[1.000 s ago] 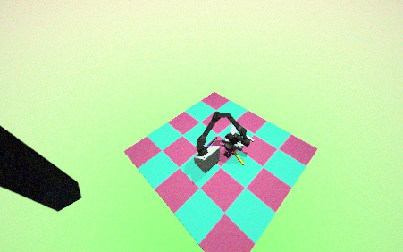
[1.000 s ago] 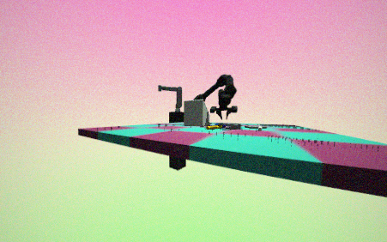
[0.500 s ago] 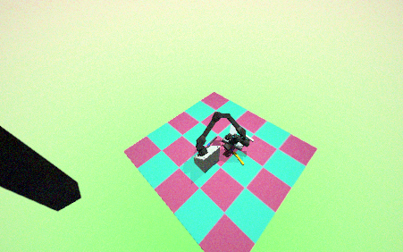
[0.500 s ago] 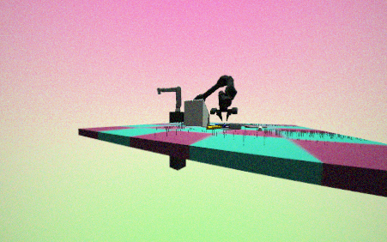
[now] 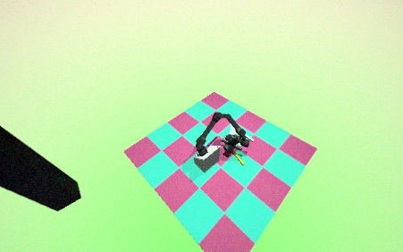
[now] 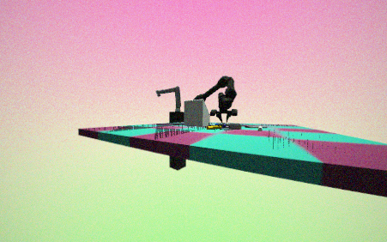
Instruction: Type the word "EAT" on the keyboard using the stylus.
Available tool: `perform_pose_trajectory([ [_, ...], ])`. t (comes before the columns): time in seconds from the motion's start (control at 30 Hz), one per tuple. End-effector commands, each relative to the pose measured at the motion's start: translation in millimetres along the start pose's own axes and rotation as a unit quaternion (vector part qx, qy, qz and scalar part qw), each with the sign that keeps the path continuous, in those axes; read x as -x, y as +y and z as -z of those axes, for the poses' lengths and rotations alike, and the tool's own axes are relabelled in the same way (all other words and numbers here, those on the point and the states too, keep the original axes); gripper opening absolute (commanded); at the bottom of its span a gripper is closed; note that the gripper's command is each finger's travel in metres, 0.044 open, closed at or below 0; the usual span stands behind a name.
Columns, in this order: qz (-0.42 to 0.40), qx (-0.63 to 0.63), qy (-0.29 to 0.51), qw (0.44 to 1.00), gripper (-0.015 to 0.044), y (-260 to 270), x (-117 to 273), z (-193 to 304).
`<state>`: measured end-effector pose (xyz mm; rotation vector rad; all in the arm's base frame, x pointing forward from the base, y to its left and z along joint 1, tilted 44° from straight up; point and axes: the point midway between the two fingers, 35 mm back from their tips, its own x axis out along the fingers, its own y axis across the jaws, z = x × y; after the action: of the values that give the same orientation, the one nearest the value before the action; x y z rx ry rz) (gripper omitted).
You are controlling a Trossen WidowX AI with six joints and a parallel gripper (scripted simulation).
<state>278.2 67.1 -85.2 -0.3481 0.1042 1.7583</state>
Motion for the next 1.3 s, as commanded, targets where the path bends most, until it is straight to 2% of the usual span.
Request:
perform_pose_trajectory([
  [0.0, 0.001, -0.002, -0.002, 1.000, 0.0150, 0.1, -3.5, 1.5],
  [1.13, 0.001, -0.002, -0.002, 1.000, 0.0150, 0.1, -24.7, 13.1],
  [1.27, 0.000, 0.000, -0.001, 1.000, 0.0045, 0.1, -22.8, 12.5],
])
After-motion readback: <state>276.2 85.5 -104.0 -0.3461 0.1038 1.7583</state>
